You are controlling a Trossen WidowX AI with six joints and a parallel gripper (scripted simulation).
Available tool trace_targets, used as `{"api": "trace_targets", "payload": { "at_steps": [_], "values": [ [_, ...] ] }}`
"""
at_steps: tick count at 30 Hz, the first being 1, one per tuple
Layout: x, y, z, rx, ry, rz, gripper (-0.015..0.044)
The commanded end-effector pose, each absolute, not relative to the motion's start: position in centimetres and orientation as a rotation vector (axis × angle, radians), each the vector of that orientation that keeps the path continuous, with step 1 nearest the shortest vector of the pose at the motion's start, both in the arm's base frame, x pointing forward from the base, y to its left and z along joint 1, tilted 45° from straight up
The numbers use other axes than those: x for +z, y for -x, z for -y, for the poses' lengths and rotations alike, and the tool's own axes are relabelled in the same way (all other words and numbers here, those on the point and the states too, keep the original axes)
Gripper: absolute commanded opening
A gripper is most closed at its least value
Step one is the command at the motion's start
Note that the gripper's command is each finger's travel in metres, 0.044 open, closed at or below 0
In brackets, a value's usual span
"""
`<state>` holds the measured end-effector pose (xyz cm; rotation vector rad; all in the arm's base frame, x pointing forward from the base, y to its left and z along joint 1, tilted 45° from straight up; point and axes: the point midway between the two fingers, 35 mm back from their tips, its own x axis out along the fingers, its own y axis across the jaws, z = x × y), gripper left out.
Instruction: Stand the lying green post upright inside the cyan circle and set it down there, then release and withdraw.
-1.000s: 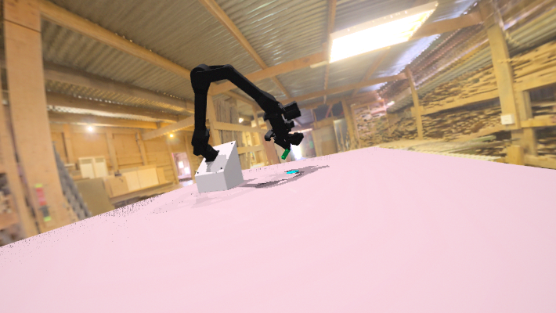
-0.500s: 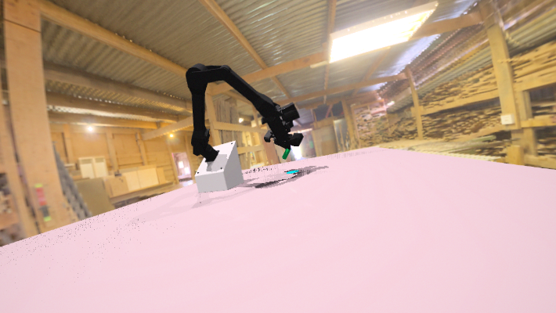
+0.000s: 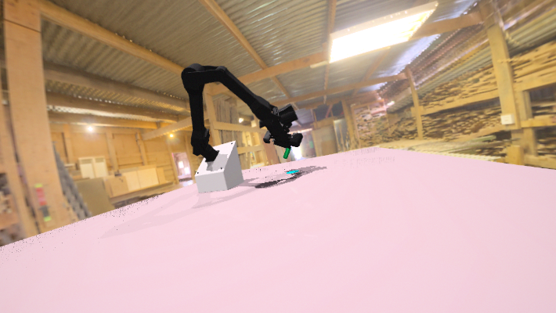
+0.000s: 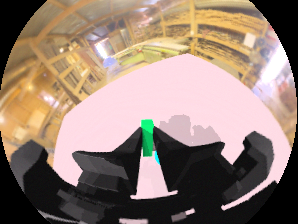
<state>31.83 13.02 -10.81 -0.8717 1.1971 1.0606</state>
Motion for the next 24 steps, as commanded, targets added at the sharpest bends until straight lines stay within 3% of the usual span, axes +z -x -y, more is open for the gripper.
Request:
{"api": "trace_targets", "payload": {
  "at_steps": [1, 24],
  "values": [
    [-10.33, -32.02, -13.08, 1.076, 0.861, -1.152, 0.0023],
    [-9.38, -32.08, -12.83, 1.135, 0.808, -0.973, 0.0023]
  ]
}}
